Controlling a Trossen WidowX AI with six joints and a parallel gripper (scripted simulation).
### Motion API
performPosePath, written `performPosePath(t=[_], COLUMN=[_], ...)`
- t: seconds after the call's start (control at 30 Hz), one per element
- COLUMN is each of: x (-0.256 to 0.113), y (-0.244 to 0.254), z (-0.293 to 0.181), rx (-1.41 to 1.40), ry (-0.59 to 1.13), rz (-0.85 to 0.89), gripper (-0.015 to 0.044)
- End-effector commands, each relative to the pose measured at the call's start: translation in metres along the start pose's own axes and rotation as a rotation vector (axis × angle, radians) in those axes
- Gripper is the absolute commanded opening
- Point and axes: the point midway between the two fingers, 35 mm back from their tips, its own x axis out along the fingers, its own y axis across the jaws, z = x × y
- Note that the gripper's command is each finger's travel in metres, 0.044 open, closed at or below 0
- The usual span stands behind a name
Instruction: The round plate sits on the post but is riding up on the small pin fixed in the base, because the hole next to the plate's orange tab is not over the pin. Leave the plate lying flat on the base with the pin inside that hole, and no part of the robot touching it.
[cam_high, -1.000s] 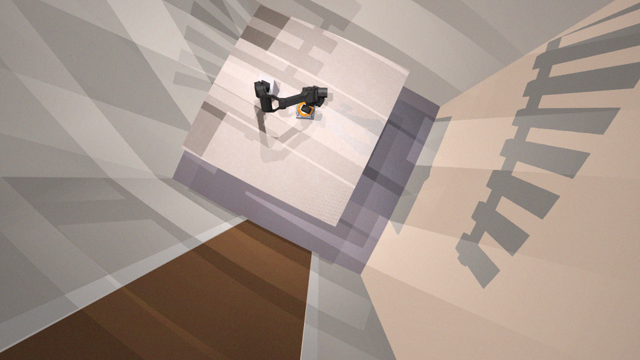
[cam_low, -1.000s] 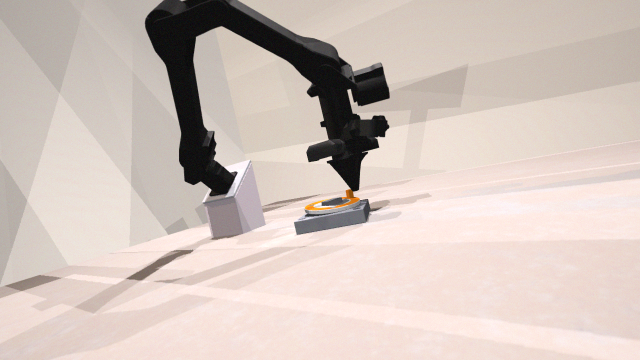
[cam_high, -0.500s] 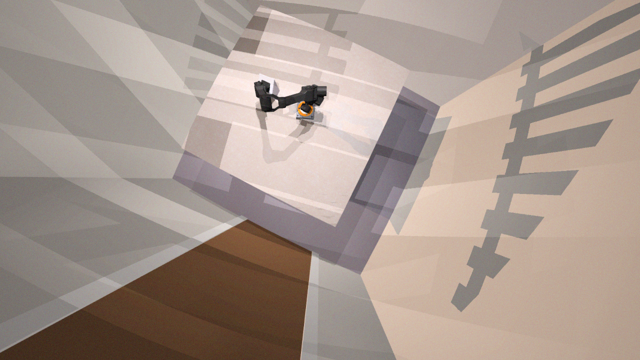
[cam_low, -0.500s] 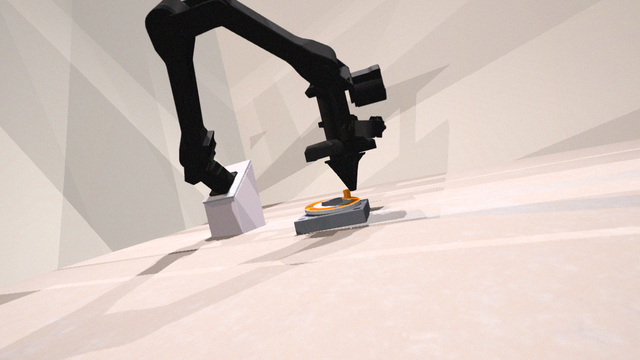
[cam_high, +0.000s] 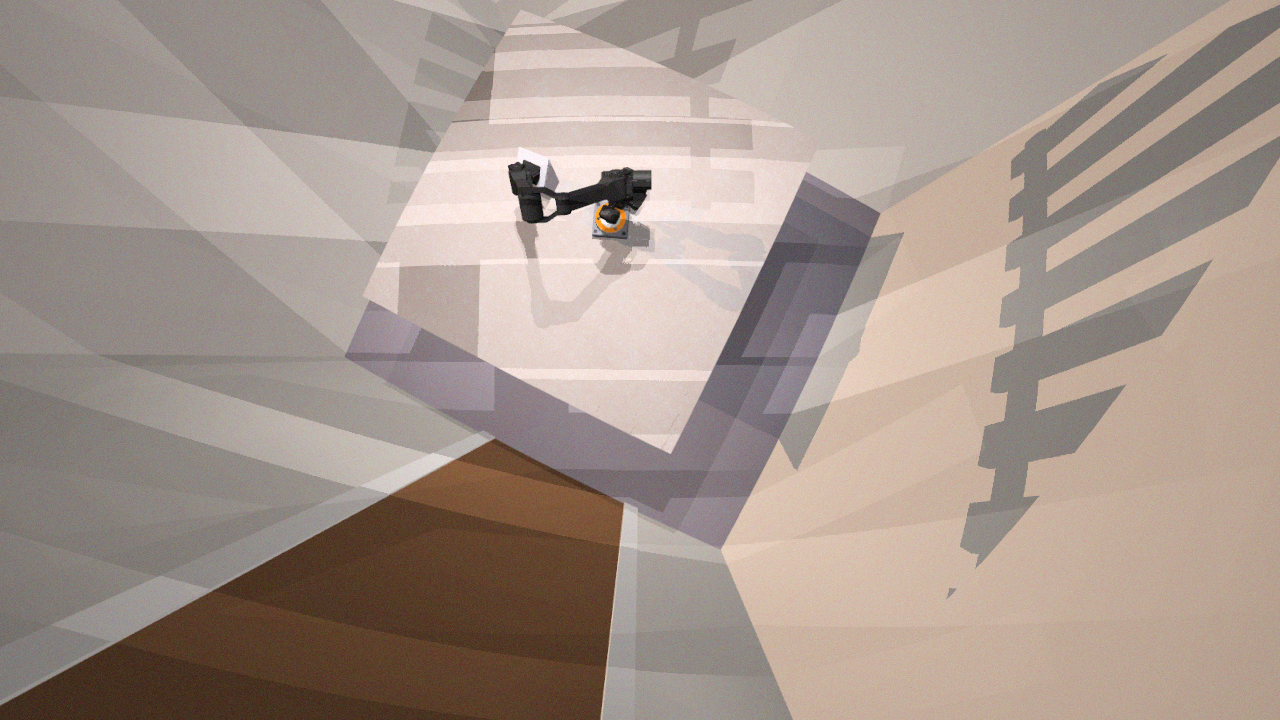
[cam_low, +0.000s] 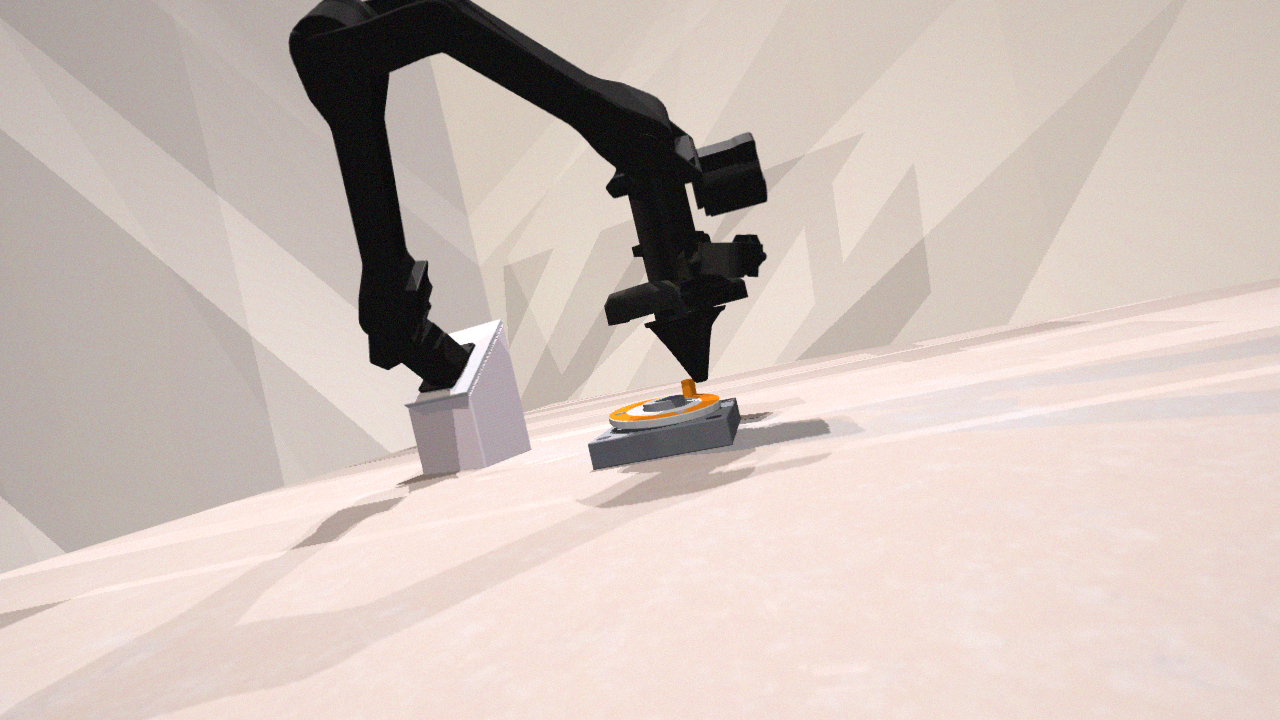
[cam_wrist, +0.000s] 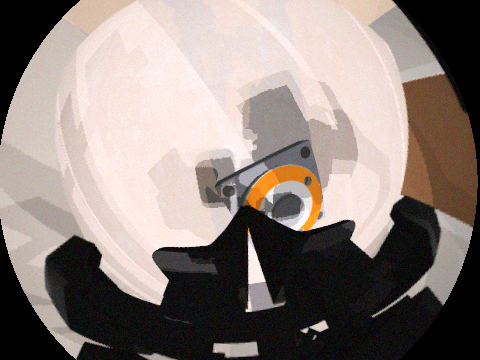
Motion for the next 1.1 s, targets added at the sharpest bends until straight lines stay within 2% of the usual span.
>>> performPosePath(t=[0.0, 1.07], x=[0.003, 0.001], y=[0.0, 0.002], z=[-0.008, -0.019], rx=[-0.004, -0.004], ry=[0.014, 0.015], rz=[-0.003, -0.002], gripper=[0.0, 0.0])
